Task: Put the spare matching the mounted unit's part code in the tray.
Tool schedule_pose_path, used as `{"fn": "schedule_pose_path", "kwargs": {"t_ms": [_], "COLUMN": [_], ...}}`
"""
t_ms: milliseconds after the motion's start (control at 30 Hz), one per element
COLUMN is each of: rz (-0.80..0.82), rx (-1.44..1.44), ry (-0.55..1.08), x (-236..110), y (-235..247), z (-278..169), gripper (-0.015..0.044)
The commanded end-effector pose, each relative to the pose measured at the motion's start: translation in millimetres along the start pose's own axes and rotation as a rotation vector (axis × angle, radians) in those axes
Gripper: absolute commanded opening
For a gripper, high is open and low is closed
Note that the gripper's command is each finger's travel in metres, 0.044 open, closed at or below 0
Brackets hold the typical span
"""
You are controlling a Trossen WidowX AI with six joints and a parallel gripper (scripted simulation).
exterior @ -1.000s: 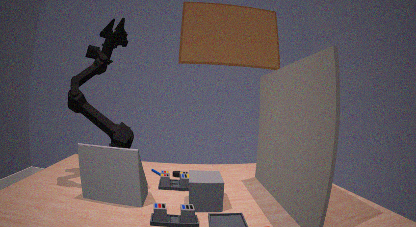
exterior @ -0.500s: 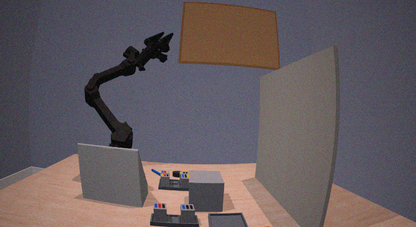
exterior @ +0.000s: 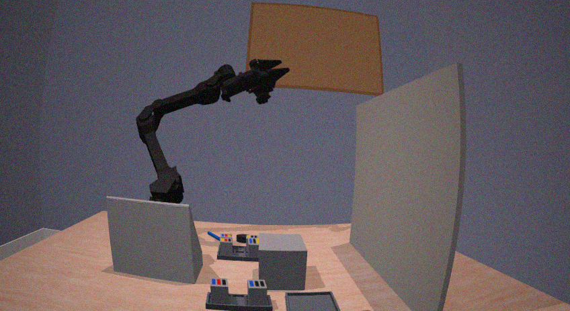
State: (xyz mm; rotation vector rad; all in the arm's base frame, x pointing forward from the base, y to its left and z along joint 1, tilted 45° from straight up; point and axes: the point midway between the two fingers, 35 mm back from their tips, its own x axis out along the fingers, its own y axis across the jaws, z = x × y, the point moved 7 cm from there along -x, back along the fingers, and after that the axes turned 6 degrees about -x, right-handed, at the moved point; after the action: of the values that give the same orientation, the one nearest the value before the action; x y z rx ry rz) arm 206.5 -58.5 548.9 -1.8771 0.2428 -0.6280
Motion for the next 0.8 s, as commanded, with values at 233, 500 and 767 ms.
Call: {"fn": "schedule_pose_path", "kwargs": {"t_ms": [233,500,767], "rz": [0.468,0.955,1.558], "rx": [0.151,0.428,0.838], "ry": [-0.222,-0.302,-0.188], "x": [70.3,96.0,89.1], "y": [110.9,215.9,325.2], "z": [48.5,75.0,87.5], "gripper": [0.044,0.044,0.044]}}
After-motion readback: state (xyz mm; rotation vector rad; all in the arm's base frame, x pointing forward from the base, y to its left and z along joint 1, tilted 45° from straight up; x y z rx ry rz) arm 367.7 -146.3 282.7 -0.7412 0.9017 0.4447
